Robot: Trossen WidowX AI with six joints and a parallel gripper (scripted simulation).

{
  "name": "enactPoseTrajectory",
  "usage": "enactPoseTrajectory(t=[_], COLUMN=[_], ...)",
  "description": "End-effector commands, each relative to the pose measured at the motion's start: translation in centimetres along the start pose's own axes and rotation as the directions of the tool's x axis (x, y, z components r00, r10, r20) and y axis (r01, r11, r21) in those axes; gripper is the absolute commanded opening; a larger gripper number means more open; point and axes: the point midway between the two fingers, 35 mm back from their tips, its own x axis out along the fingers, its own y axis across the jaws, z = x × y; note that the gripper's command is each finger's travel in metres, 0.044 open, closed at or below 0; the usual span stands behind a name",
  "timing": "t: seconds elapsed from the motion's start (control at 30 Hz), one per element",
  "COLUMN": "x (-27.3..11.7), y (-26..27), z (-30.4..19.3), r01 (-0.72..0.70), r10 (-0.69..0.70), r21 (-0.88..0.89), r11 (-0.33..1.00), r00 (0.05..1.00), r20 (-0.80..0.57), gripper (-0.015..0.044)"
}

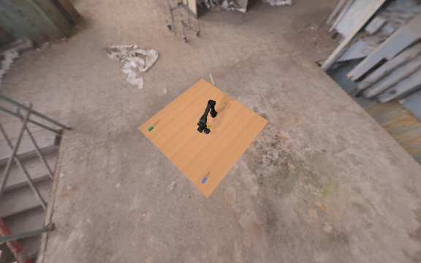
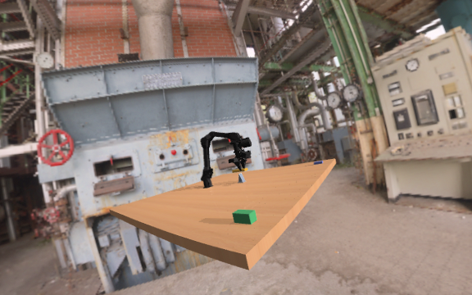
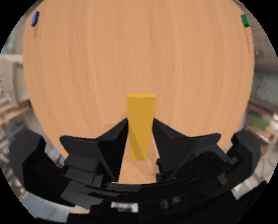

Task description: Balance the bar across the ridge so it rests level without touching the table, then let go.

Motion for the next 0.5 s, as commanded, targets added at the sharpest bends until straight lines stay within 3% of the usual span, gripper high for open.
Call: enactPoseTrajectory(t=[0.0,0.47], x=[0.69,0.62], y=[-0.15,-0.16], z=[-0.04,-0.03], r01=[0.003,0.003], r10=[-0.003,-0.003], r21=[0.003,0.003], r11=[1.0,1.0], r00=[1.0,1.0], r20=[0.0,0.0], gripper=[0.0,0.0])
